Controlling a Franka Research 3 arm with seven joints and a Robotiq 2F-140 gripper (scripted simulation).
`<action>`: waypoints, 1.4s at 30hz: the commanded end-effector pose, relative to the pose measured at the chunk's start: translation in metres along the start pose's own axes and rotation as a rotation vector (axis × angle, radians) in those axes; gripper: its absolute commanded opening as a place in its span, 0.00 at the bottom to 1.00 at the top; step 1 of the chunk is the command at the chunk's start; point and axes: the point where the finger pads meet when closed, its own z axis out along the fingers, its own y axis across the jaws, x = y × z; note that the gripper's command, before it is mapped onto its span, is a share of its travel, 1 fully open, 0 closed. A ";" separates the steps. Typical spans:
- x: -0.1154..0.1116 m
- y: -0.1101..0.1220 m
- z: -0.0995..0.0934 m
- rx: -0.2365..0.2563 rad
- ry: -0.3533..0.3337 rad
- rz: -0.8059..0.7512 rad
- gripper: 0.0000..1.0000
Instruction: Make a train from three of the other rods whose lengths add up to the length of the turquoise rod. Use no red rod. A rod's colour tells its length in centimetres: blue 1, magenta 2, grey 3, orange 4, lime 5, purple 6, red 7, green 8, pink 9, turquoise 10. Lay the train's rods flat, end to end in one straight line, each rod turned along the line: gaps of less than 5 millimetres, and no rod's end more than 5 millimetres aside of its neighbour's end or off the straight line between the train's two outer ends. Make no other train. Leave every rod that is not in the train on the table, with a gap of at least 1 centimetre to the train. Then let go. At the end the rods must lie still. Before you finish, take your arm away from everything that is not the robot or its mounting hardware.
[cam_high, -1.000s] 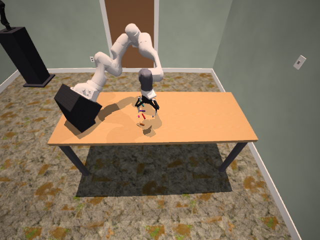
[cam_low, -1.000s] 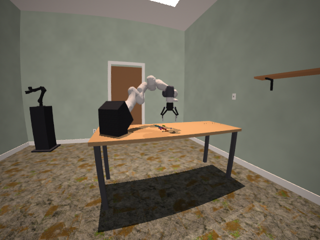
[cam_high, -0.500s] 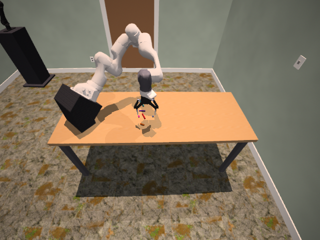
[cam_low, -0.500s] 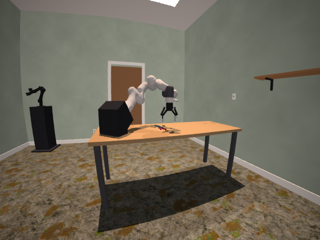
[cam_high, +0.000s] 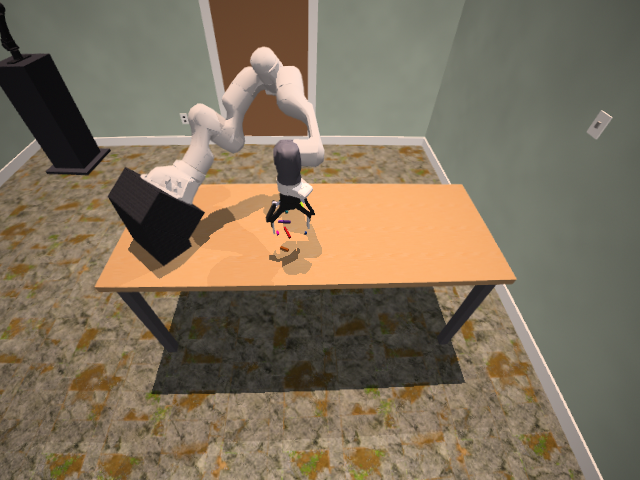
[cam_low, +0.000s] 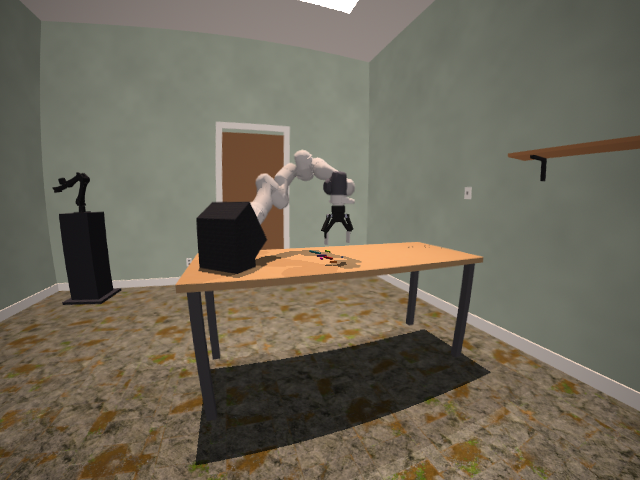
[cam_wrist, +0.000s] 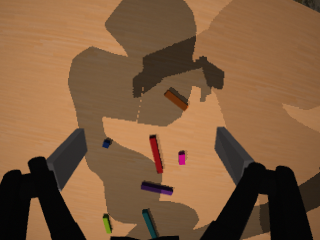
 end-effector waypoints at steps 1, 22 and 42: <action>0.003 0.005 0.000 0.007 0.005 -0.167 1.00; 0.009 0.018 0.003 0.006 0.005 -0.468 1.00; 0.015 0.030 0.006 0.004 0.005 -0.752 1.00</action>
